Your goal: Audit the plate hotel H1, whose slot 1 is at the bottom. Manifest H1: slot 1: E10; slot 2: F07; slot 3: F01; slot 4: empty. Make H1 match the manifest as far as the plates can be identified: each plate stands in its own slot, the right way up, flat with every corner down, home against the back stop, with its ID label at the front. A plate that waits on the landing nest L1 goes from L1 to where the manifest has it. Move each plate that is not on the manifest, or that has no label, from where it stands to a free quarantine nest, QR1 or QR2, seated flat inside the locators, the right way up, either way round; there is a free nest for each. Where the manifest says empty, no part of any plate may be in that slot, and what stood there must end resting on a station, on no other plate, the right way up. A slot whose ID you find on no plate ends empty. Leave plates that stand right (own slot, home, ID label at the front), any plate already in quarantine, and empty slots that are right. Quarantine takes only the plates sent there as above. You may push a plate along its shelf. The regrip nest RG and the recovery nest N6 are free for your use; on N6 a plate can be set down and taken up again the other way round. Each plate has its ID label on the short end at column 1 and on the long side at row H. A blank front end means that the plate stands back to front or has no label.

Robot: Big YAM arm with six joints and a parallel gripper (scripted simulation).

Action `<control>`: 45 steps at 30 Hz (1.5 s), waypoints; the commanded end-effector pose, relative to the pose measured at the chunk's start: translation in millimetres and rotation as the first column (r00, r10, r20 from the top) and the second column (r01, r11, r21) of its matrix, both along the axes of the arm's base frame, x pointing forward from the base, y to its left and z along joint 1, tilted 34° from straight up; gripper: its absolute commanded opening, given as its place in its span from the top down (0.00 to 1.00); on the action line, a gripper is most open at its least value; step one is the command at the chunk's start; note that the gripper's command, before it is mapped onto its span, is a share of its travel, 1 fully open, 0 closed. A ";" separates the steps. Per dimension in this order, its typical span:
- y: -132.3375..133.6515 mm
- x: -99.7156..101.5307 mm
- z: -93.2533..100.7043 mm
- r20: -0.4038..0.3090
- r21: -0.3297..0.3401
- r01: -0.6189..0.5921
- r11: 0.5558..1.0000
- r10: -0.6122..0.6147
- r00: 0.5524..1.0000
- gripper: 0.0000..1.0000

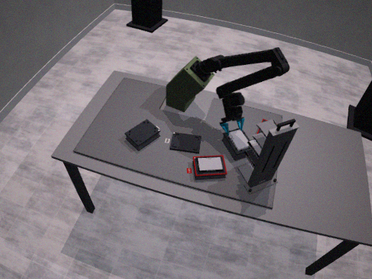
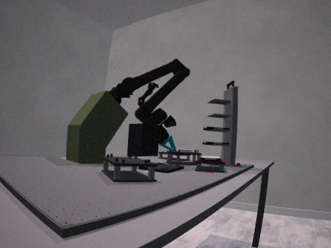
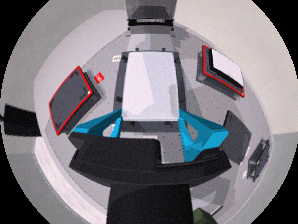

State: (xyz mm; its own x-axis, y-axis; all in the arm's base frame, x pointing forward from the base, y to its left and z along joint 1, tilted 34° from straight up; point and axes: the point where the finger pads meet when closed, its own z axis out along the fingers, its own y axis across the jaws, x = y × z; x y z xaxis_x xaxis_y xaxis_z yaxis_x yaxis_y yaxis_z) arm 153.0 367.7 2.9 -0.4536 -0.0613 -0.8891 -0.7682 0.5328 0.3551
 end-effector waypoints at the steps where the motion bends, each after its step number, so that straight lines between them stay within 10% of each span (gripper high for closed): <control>1: -5.2 -1.1 0.6 -0.002 0.000 0.004 1.000 -0.004 1.000 0.14; 45: -27.7 0.4 21.4 0.002 -0.019 0.010 1.000 -0.010 1.000 0.14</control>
State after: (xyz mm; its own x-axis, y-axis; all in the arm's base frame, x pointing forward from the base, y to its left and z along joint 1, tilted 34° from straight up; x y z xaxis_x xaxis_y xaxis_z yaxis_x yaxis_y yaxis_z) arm 153.3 355.6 18.1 -0.4589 -0.0619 -0.8864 -0.7651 0.5346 0.3588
